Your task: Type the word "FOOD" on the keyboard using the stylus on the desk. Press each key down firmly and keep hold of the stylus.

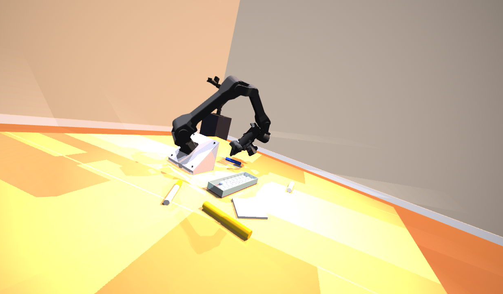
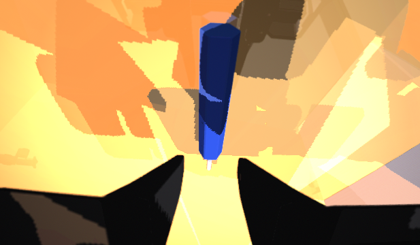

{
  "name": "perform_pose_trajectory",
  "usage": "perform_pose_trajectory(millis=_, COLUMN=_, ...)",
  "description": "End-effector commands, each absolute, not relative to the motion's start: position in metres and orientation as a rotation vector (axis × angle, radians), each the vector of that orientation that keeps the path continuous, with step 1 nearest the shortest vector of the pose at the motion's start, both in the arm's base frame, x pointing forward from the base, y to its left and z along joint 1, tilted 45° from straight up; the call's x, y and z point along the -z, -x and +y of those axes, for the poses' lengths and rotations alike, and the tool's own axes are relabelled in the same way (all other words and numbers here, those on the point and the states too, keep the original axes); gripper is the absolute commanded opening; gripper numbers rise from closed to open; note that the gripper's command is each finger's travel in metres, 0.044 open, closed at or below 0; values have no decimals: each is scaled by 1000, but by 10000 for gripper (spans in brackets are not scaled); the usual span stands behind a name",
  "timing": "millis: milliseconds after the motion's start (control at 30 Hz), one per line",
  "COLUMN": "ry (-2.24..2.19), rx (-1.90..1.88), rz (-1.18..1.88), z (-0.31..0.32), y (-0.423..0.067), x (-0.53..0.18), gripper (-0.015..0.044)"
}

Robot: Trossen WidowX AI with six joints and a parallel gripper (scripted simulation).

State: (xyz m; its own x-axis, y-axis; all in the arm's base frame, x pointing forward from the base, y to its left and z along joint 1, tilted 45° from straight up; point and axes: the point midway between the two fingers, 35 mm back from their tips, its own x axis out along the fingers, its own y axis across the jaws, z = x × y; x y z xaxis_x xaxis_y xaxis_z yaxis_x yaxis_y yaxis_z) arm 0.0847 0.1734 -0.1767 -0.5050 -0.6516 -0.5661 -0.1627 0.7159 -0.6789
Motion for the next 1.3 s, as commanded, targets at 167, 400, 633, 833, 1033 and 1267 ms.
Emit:
perform_pose_trajectory(millis=167, ry=625, rx=702, rz=2042, z=168, y=-85, x=182, gripper=150)
perform_pose_trajectory(millis=400, ry=625, rx=703, rz=2042, z=164, y=-85, x=186, gripper=150)
perform_pose_trajectory(millis=633, ry=625, rx=703, rz=2042, z=160, y=-85, x=190, gripper=150)
perform_pose_trajectory(millis=833, ry=626, rx=703, rz=2042, z=157, y=-85, x=193, gripper=150)
perform_pose_trajectory(millis=1033, ry=626, rx=703, rz=2042, z=154, y=-85, x=197, gripper=150)
perform_pose_trajectory(millis=1267, ry=626, rx=703, rz=2041, z=152, y=-85, x=198, gripper=150)
